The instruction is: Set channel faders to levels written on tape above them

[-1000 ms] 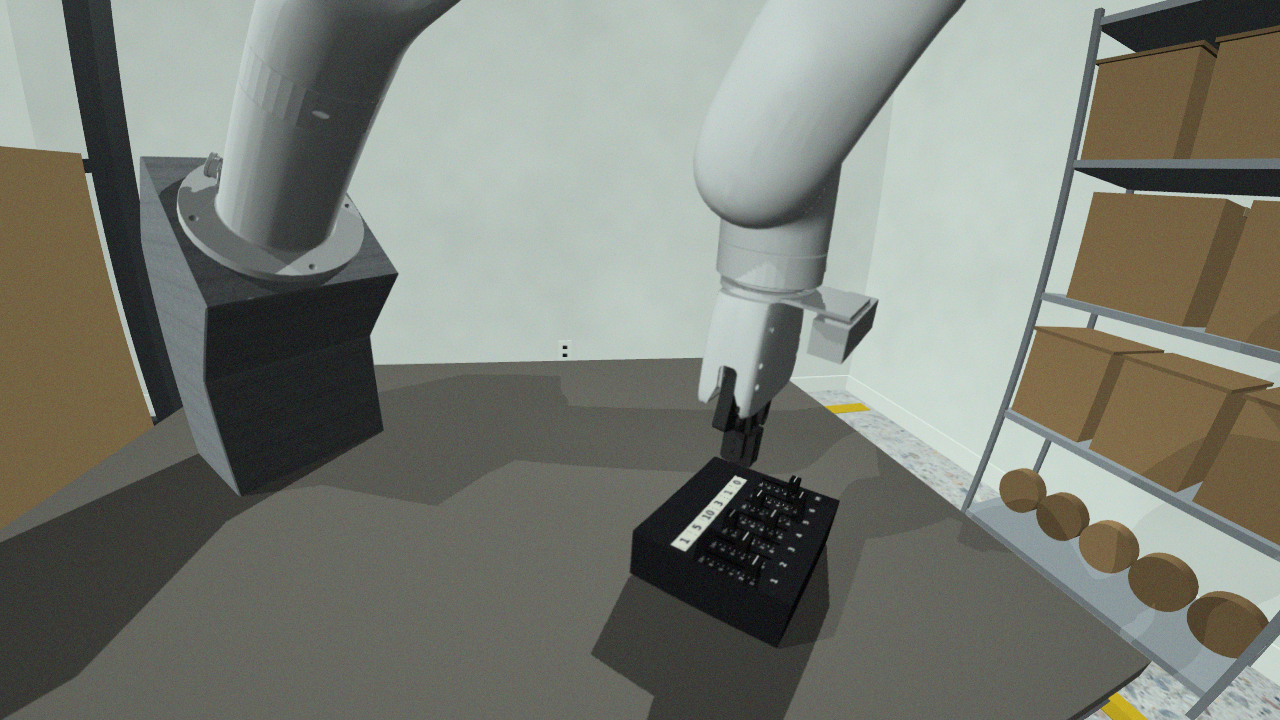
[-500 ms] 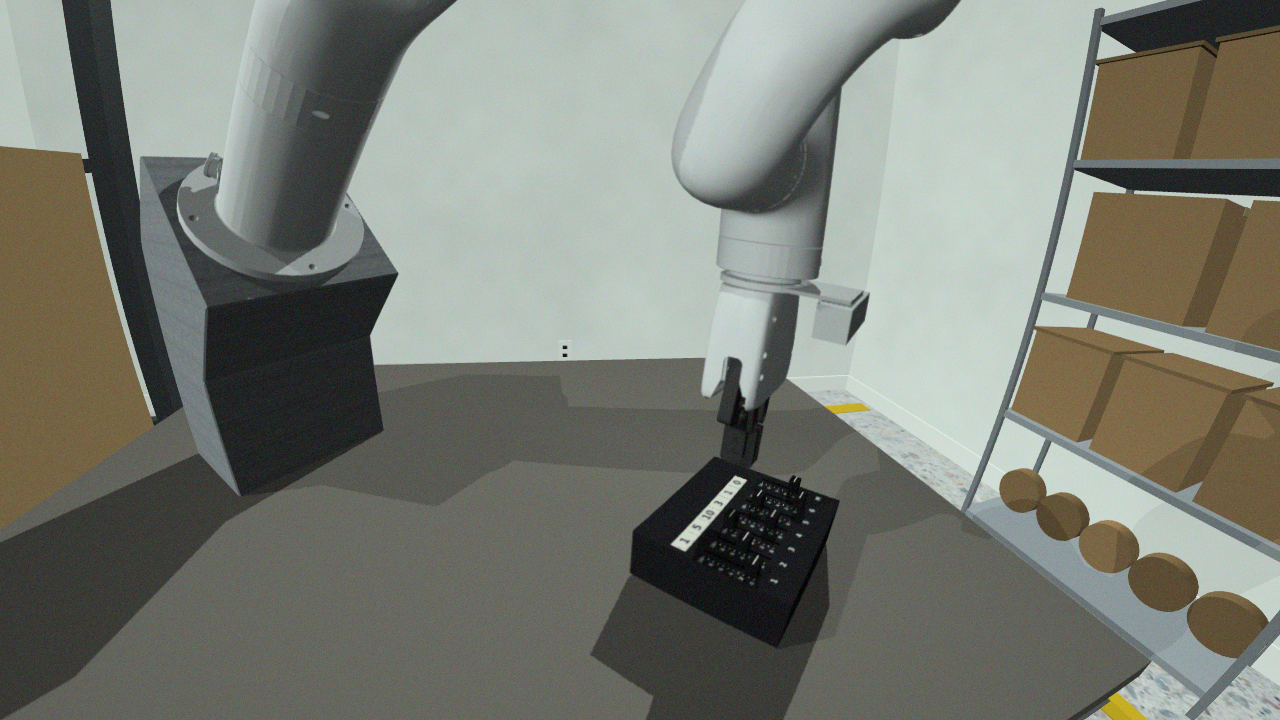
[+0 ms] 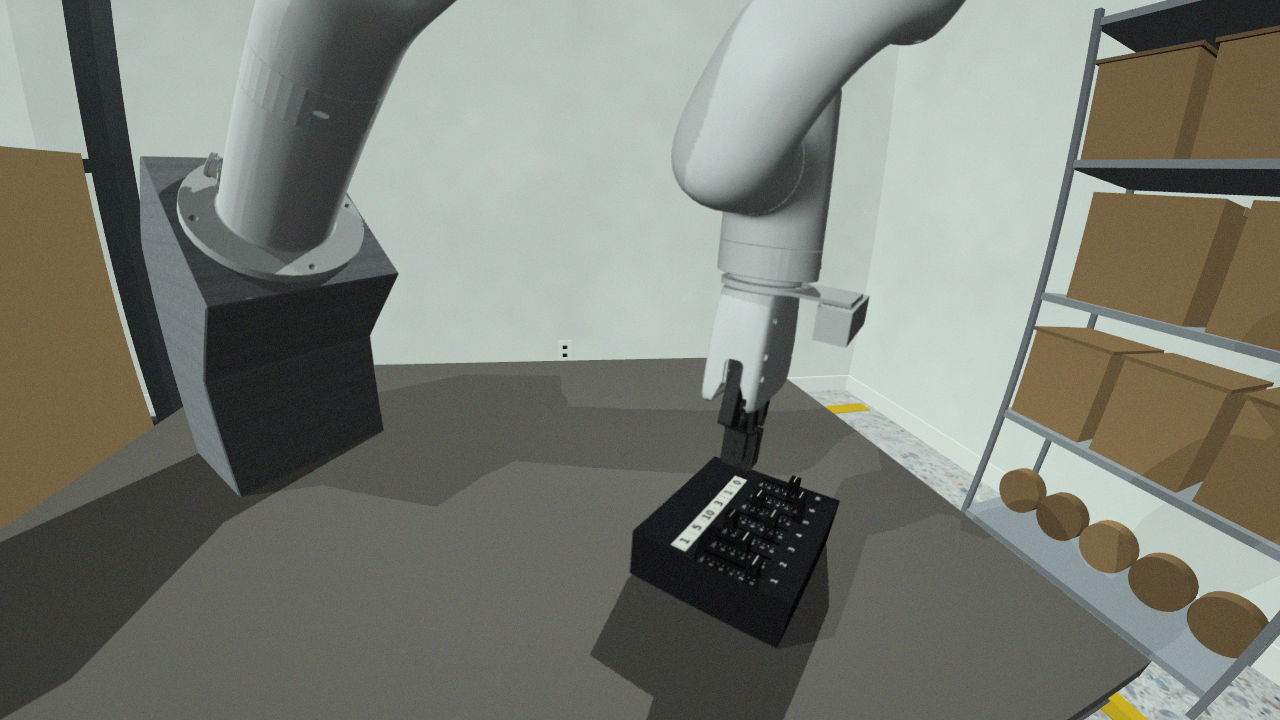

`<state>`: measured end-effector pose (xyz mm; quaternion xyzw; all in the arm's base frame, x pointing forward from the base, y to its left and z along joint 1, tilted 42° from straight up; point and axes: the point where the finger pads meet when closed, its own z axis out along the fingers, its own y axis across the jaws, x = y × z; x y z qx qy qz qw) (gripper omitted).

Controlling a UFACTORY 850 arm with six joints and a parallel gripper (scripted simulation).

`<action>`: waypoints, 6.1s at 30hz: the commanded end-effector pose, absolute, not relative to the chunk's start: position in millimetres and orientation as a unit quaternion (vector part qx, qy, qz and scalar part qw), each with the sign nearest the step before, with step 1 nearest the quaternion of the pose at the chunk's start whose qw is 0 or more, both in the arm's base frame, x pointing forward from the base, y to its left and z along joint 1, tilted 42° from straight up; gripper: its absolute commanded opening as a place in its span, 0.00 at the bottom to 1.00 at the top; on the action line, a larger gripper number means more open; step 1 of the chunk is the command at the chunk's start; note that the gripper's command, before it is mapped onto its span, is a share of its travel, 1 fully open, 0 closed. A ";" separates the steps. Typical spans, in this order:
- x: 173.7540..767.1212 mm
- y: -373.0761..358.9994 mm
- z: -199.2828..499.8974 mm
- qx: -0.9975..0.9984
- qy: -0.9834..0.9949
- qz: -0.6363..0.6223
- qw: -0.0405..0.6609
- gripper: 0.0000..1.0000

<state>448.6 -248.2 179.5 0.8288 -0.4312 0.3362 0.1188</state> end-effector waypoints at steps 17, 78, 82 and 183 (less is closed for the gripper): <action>455.1 -254.4 170.5 0.829 -0.431 0.336 0.119 0.00; 458.8 -258.1 165.1 0.829 -0.431 0.336 0.119 0.00; 458.9 -258.1 165.0 0.829 -0.431 0.336 0.119 0.00; 471.8 -275.8 168.5 0.829 -0.431 0.336 0.119 0.00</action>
